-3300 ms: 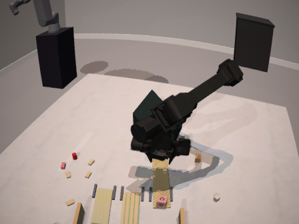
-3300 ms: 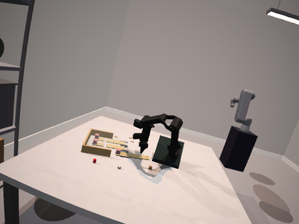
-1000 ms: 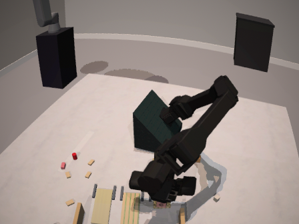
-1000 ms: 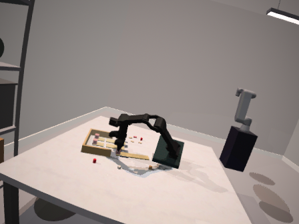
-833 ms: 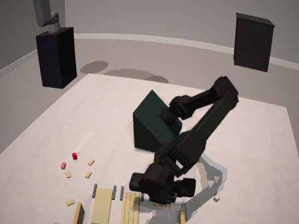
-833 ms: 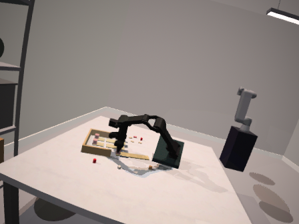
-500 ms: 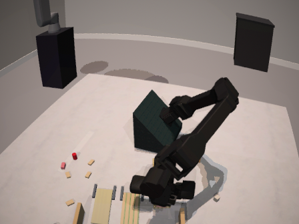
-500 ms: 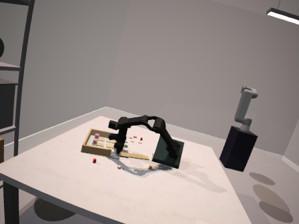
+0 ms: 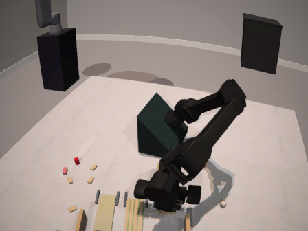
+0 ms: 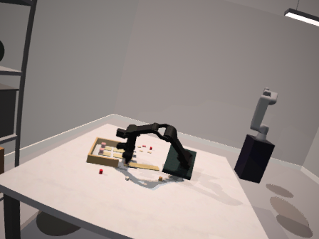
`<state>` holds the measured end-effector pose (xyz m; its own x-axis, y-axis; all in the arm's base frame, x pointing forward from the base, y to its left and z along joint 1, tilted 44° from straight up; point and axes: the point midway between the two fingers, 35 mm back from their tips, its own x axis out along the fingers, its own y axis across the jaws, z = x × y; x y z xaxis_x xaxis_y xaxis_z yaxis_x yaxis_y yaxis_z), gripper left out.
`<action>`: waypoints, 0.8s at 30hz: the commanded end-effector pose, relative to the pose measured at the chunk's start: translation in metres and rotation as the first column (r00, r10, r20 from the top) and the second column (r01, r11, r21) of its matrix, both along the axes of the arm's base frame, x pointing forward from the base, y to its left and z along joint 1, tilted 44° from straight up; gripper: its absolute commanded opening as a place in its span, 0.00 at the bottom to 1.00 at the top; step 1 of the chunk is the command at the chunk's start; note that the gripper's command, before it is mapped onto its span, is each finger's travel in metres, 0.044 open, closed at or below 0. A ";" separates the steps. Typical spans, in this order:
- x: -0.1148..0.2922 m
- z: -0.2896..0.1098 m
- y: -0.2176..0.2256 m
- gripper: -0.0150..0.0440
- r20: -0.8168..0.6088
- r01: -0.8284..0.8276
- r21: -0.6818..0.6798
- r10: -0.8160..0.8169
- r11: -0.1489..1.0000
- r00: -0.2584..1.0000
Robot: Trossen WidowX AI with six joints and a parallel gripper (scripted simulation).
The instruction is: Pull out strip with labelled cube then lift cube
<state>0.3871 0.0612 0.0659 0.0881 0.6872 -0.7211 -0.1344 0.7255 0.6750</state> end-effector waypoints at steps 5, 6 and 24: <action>-0.035 0.010 -0.024 0.25 -0.003 0.008 -0.001 -0.008 1.000 1.000; -0.040 0.012 -0.027 0.25 -0.003 0.008 -0.001 -0.009 1.000 1.000; -0.092 0.007 -0.039 0.25 -0.007 0.010 0.002 -0.010 1.000 1.000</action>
